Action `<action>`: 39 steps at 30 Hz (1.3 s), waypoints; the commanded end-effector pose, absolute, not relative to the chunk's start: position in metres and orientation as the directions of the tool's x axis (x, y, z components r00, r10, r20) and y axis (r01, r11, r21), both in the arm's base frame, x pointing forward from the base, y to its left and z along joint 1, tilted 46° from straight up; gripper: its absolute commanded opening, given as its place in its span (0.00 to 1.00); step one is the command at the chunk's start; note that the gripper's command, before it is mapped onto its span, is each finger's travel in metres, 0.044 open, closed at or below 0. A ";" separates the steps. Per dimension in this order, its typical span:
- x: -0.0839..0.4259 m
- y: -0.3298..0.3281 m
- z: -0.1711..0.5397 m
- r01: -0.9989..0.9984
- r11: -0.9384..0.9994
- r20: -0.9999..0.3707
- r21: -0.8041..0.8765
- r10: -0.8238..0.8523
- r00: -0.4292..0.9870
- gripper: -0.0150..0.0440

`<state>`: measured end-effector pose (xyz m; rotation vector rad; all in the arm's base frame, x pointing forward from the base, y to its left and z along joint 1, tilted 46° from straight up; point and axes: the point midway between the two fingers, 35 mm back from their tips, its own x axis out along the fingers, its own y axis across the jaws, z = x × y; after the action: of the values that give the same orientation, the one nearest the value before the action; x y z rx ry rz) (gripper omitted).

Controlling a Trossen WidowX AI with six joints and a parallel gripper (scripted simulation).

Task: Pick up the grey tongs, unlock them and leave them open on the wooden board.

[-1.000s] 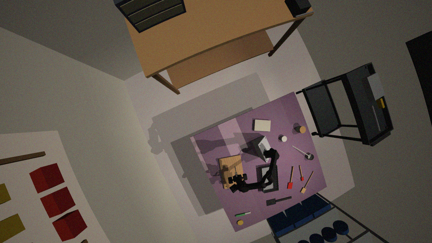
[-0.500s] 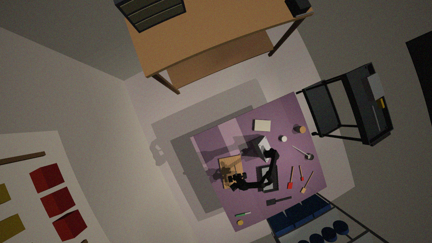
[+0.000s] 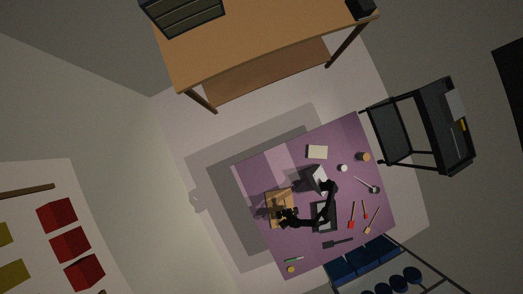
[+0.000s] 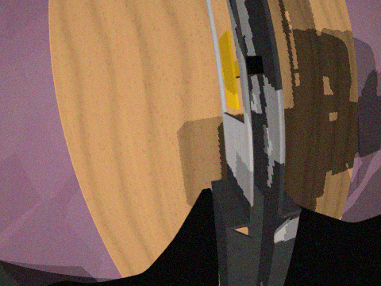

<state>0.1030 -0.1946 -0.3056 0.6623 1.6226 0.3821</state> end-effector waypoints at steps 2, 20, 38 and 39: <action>0.102 -0.188 -0.309 0.206 0.779 -0.789 0.592 0.613 -0.049 0.00; 0.101 -0.187 -0.309 0.201 0.777 -0.785 0.596 0.616 -0.055 0.53; 0.110 -0.192 -0.298 0.187 0.791 -0.797 0.583 0.601 -0.060 1.00; 0.112 -0.192 -0.290 0.188 0.788 -0.794 0.587 0.606 -0.060 1.00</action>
<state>0.1045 -0.1888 -0.3060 0.6492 1.6240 0.3837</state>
